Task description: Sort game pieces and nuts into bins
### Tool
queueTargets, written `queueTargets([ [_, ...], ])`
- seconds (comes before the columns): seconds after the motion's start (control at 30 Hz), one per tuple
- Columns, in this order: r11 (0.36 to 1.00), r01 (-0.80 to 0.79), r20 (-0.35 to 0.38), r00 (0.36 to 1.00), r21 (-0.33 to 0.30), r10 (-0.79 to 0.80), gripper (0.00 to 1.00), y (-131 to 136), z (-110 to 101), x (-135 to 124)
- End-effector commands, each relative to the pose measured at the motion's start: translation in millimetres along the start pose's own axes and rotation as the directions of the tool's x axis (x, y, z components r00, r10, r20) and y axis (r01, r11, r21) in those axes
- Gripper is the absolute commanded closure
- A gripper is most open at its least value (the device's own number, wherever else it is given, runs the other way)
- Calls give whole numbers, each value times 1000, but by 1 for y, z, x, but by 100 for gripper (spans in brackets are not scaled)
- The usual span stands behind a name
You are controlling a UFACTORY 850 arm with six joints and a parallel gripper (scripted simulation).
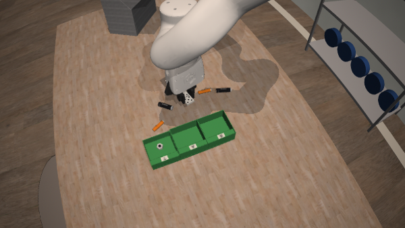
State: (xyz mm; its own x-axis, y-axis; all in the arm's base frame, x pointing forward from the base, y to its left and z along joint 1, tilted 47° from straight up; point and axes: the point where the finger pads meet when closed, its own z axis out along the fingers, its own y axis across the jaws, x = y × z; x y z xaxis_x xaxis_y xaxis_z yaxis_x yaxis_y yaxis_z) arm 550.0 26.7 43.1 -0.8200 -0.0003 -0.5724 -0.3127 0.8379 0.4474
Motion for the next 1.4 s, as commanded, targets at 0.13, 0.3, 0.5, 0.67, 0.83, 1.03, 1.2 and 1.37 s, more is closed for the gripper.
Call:
queueTargets([
  [0.13, 1000, 0, 0, 1000, 0, 0, 100, 0, -16, 0],
  [0.3, 1000, 0, 0, 1000, 0, 0, 100, 0, -16, 0],
  [0.5, 1000, 0, 0, 1000, 0, 0, 100, 0, -16, 0],
  [0.67, 1000, 0, 0, 1000, 0, 0, 100, 2, -16, -12],
  [0.83, 1000, 0, 1, 1000, 0, 0, 100, 6, -16, -40],
  [1.03, 989, 149, 1, 989, 0, -149, 100, 8, -16, -58],
  [1.2, 943, 333, 0, 943, 0, -333, 100, 13, -16, -88],
  [1.37, 876, 482, 0, 876, 1, -482, 100, 17, -16, -117],
])
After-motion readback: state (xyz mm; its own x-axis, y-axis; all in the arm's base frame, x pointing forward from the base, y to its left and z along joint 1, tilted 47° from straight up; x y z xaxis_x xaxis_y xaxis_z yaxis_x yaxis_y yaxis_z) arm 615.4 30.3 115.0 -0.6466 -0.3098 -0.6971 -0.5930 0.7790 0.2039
